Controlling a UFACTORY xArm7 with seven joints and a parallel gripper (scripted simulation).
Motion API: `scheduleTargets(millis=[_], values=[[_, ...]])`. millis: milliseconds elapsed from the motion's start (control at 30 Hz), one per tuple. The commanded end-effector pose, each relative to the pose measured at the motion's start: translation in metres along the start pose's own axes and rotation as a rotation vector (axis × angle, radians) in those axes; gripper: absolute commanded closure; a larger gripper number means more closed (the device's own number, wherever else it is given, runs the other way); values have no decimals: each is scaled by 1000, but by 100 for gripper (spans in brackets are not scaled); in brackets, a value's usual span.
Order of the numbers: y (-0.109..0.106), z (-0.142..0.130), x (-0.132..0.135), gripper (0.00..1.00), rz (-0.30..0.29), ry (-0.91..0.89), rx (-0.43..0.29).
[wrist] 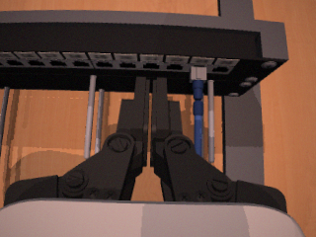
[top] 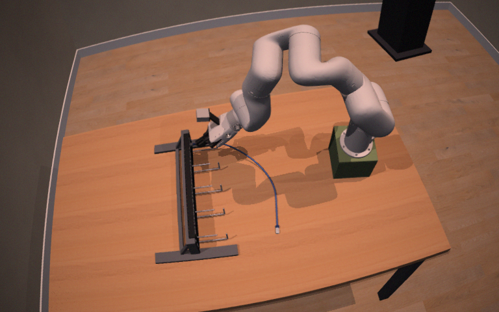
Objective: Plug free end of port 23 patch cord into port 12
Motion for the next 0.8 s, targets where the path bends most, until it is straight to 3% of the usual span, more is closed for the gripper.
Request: scheduleTargets(millis=[0, 767], values=[[0, 2, 1, 100, -2, -1, 3], [-5, 2, 1, 100, -2, -1, 3]])
Point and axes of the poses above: the point where the finger pads meet when closed, its own y axis out along the fingers, its own x axis across the jaws, z = x × y, the point moved 4 cm from there along -y, back along the fingers, and after that the axes turned 10 degrees about -y, right-handed, at the moved point
